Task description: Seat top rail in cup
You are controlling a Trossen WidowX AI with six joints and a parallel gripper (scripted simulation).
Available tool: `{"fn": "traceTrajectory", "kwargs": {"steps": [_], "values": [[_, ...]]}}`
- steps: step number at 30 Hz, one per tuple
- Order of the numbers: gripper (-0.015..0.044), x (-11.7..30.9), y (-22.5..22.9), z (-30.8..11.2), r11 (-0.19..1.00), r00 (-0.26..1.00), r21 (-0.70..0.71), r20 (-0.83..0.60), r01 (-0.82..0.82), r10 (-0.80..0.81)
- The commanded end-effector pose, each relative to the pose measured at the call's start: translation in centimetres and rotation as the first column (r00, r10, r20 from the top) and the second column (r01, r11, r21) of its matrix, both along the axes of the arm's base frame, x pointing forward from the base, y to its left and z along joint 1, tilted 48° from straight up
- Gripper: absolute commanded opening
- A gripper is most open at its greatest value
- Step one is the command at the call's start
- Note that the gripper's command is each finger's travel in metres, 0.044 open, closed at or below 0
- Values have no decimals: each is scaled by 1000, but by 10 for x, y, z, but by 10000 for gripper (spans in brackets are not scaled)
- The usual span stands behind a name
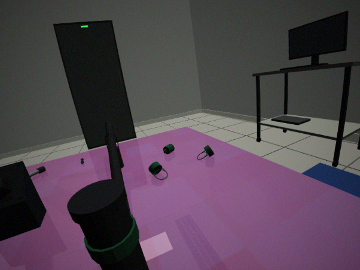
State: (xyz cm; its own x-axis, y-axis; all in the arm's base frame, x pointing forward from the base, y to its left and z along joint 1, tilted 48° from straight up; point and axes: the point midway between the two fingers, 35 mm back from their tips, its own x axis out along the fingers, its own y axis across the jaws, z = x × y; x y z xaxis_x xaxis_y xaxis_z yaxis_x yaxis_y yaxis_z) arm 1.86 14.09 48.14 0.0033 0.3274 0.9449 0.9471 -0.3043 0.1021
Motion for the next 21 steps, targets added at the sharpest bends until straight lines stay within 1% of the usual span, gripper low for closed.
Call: {"fn": "traceTrajectory", "kwargs": {"steps": [1, 2, 3, 6, 8, 10, 13, 16, 19, 21], "values": [[426, 1, 2, 0, 1000, 1000, -6, -2, 7, -7], [440, 4, 6, -1, 999, 1000, -23, -6, 29, -29], [440, 9, 14, -2, 996, 998, -53, -13, 66, -66], [440, 37, 49, -12, 947, 967, -209, -23, 244, -254], [440, 59, 72, -23, 872, 922, -326, -2, 365, -387], [440, 83, 92, -37, 766, 862, -438, 41, 471, -506], [440, 119, 115, -64, 548, 748, -589, 153, 594, -646], [440, 155, 130, -95, 280, 623, -692, 308, 665, -719], [440, 188, 135, -129, -12, 507, -731, 486, 683, -712], [440, 208, 134, -153, -203, 445, -716, 603, 668, -662]]}}
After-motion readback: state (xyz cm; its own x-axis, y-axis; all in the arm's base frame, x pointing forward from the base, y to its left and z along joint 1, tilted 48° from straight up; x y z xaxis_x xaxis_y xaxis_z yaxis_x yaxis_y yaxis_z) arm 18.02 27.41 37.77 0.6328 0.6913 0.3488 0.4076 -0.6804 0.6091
